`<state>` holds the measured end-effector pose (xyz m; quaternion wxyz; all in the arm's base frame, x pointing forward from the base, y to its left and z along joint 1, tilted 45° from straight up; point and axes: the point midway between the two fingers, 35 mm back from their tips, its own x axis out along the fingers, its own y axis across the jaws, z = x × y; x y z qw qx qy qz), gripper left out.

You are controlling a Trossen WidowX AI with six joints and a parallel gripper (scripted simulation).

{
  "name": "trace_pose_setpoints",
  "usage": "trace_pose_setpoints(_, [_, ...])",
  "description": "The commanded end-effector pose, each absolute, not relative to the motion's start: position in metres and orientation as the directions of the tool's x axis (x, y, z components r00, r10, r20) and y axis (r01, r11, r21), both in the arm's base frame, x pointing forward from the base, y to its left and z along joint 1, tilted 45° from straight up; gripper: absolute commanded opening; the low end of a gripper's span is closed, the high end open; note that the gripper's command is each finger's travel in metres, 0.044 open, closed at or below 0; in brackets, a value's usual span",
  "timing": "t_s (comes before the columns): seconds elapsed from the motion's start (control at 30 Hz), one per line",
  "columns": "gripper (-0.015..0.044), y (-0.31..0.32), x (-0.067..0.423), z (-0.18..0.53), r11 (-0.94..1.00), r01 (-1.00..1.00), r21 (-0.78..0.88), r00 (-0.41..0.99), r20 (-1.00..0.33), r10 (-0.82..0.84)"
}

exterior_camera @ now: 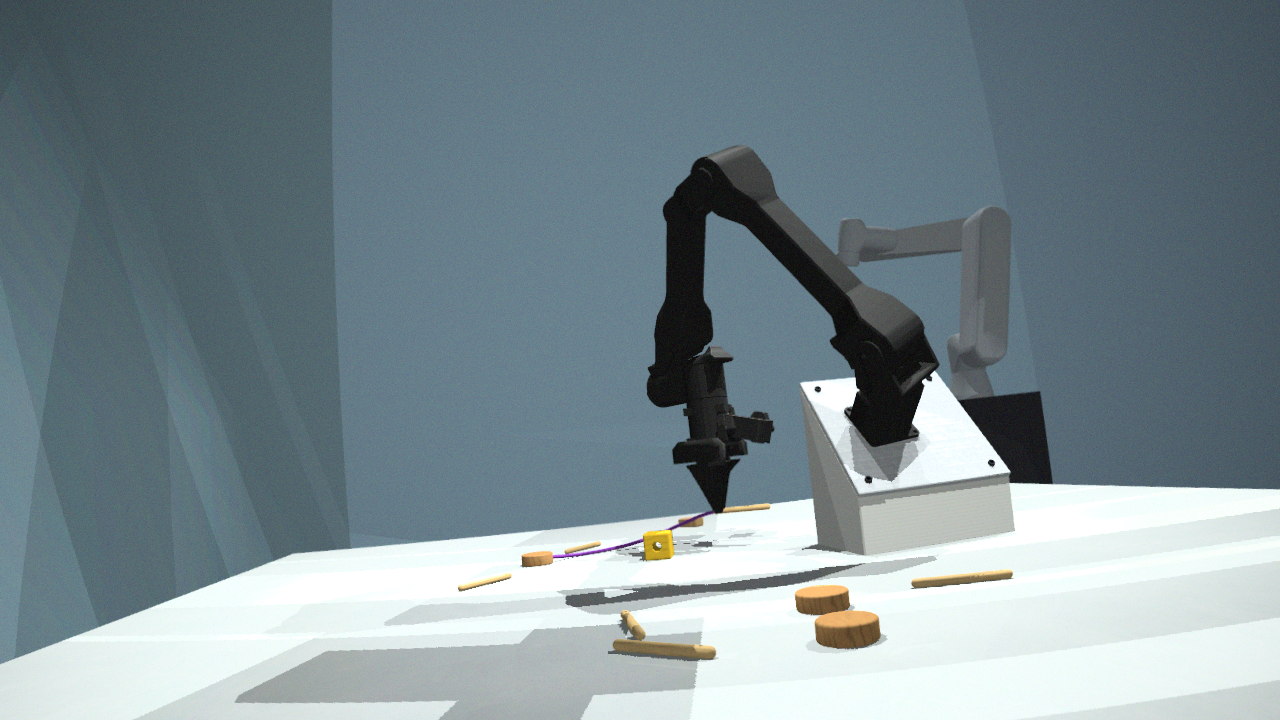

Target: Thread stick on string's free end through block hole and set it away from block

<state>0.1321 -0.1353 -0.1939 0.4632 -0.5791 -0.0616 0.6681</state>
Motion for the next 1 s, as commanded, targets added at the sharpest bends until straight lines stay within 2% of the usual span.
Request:
trace_pose_setpoints(0.0, [0.0, -0.144, 0.132, -0.19, -0.573, -0.544, -0.613, 0.102, -0.726, 0.68])
trace_pose_setpoints(0.97, [0.0, -0.16, 0.137, -0.175, -0.563, -0.547, -0.619, 0.07, -0.704, 0.706])
